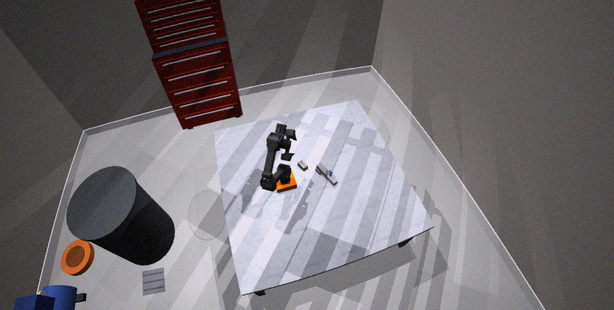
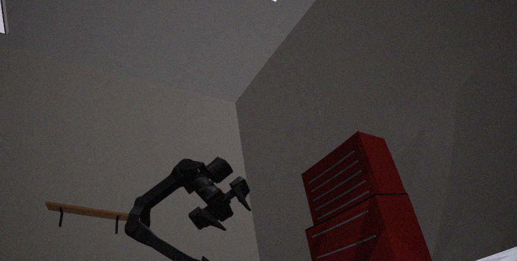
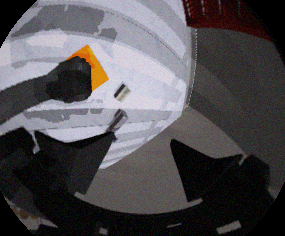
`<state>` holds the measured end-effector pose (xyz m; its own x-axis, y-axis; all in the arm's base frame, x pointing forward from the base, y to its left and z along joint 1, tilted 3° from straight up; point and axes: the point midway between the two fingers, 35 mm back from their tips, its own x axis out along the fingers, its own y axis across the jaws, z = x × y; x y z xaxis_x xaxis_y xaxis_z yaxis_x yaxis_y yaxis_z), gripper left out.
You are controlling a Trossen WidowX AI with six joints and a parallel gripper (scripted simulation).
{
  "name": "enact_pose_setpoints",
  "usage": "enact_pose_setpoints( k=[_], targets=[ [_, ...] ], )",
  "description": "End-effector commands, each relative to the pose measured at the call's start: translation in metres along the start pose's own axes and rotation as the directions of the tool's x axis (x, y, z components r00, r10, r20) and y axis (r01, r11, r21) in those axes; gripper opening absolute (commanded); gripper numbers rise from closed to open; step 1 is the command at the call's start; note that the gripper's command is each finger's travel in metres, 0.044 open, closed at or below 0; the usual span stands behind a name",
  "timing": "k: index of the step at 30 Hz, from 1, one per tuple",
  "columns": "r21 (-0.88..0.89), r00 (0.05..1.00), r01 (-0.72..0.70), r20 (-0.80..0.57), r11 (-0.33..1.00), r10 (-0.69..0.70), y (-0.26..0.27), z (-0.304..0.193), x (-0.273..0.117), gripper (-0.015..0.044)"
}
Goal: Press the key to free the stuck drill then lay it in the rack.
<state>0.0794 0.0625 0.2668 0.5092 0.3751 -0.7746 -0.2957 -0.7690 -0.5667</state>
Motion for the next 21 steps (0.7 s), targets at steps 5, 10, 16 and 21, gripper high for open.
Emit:
enact_pose_setpoints(
  k=[5,10,16,21],
  targets=[
    [0.0,1.0,0.0,0.0,1.0,0.0,0.0,0.0,0.0,0.0269],
    [0.047,1.0,-0.025,-0.008,0.999,0.025,-0.004,-0.001,0.004,0.0137],
    [0.475,0.97,-0.197,-0.032,0.858,0.24,-0.03,-0.022,0.049,0.0],
    [0.765,0.914,-0.263,0.002,0.589,0.405,-0.031,-0.059,0.095,0.0]
  ],
)
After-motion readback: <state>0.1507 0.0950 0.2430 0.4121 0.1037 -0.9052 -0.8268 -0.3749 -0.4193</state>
